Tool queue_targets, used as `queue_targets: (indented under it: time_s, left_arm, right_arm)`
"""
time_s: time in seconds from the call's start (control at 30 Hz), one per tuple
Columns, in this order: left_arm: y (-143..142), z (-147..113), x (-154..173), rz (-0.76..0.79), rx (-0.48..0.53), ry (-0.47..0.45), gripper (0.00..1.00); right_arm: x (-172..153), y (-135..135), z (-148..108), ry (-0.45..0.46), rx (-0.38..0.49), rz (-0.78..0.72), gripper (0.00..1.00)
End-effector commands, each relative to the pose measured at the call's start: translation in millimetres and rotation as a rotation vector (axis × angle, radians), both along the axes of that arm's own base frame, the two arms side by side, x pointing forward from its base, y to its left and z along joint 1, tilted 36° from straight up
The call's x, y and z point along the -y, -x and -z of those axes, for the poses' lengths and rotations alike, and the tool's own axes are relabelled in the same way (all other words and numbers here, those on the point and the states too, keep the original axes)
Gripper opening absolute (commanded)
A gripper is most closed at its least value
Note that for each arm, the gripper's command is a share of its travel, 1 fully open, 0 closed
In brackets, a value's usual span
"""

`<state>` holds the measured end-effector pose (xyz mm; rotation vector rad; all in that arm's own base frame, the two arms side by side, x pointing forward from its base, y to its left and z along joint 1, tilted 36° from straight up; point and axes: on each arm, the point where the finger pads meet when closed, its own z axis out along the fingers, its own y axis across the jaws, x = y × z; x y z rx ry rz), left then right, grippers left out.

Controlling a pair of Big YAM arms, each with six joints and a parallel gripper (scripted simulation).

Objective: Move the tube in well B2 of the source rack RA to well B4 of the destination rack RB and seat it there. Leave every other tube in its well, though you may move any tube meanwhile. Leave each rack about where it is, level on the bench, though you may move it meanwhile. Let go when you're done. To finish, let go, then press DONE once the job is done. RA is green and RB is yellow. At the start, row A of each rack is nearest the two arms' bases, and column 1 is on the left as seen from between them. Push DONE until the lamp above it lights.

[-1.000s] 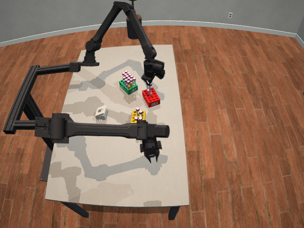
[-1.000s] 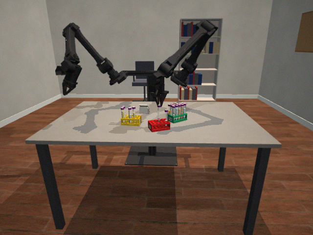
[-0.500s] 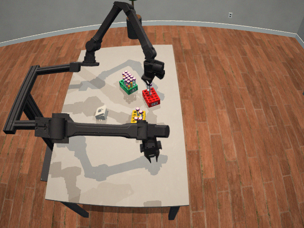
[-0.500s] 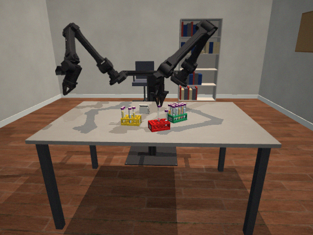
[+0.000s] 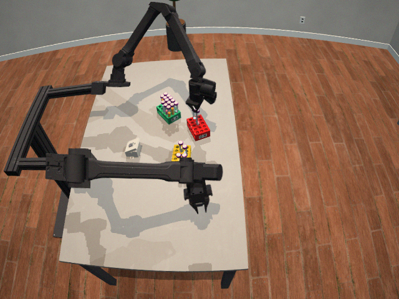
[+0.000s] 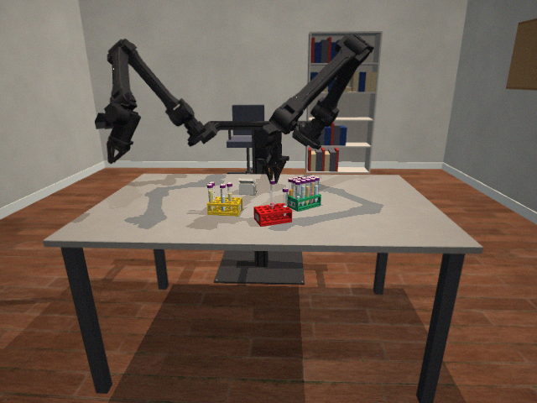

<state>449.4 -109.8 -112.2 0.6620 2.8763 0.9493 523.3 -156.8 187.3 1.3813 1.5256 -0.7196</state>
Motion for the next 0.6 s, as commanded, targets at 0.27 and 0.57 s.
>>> queue_targets:
  time_s: [0.27, 0.57]
  left_arm:
    - [-11.6, 7.7, -3.8, -0.006, 0.006, 0.002, 0.00]
    - [-10.1, 8.3, -4.3, -0.008, 0.004, 0.002, 0.00]
  right_arm:
    - [-1.8, -7.1, -11.8, 0.001, 0.029, -0.003, 0.30]
    - [-1.8, -7.1, -11.8, 0.001, 0.029, -0.003, 0.30]
